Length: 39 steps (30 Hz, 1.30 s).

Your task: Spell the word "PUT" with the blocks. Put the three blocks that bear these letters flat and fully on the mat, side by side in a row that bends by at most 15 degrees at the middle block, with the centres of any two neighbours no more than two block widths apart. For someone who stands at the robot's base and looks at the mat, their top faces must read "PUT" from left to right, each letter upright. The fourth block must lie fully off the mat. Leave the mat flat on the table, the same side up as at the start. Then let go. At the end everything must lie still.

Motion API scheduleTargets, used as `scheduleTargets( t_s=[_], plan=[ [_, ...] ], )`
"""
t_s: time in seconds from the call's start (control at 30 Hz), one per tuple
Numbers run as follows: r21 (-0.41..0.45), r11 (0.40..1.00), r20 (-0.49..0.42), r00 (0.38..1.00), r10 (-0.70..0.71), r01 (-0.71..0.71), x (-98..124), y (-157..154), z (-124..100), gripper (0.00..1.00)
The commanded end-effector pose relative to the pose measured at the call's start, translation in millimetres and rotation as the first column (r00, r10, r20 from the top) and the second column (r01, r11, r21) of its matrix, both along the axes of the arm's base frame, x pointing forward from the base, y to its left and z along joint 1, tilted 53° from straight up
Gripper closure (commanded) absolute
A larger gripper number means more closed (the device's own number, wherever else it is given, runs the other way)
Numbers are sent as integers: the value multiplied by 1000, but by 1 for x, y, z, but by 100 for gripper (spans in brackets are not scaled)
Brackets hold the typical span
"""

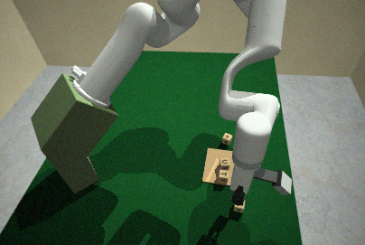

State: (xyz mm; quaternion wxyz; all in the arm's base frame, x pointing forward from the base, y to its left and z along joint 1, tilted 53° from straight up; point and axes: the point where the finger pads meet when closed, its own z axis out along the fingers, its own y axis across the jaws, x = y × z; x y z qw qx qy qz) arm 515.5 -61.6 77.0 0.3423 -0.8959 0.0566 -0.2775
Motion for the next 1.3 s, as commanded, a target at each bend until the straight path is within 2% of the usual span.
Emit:
scheduleTargets(
  t_s=[0.0,0.07,0.1,1.27],
  plan=[
    [-50,997,65,996,60,-57,4,-9,-4,0],
    [-52,997,67,996,62,-59,4,-10,-4,0],
    [-52,997,67,996,62,-59,4,-10,-4,31],
    [-52,997,67,996,62,-59,4,-10,-4,31]
  ],
)
